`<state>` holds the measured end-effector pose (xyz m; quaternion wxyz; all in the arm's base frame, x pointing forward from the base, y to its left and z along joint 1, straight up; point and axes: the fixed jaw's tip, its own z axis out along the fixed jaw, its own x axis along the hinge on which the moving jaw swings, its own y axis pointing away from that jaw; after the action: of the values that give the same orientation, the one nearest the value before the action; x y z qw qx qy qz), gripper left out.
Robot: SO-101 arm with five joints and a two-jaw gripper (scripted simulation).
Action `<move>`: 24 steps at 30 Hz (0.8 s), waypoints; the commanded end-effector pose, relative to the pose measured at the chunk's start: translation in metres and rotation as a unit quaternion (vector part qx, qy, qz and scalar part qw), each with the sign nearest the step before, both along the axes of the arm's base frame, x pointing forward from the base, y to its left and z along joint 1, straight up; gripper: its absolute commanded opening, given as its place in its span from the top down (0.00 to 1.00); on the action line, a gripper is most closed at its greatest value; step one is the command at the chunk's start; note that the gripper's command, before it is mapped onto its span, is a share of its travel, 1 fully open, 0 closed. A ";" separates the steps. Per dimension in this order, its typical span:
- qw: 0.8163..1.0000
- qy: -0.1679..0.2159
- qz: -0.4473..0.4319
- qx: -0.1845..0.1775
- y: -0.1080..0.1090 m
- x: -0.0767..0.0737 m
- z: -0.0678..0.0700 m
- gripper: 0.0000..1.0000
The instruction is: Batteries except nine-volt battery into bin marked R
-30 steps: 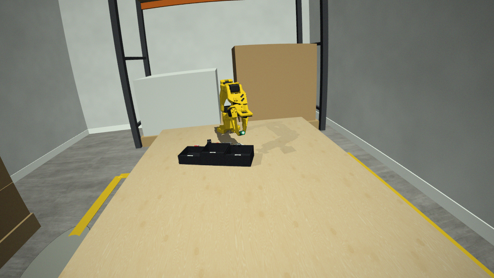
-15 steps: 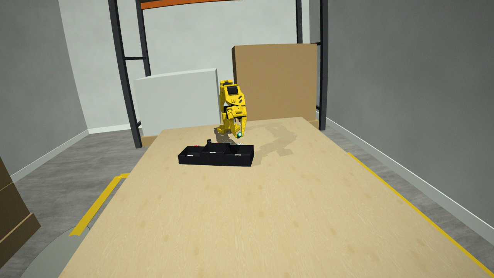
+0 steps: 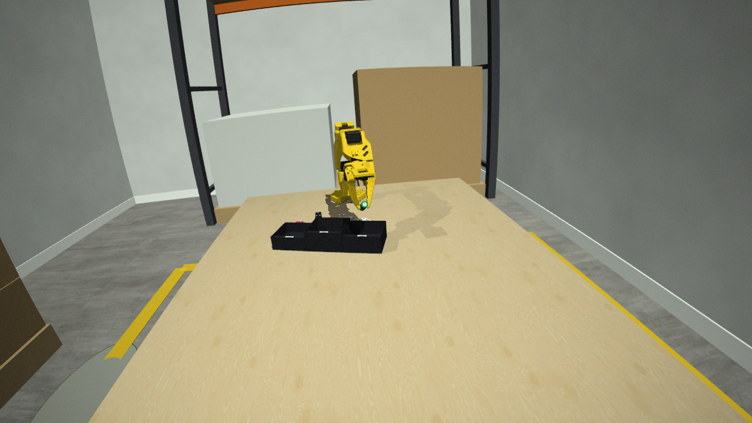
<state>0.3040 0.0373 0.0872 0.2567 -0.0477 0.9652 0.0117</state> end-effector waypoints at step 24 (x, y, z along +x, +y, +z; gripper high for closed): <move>0.999 -0.037 -0.008 0.006 -0.003 -0.006 0.045 0.75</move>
<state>0.2988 0.0368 0.0988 0.2509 -0.0475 0.9668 0.0115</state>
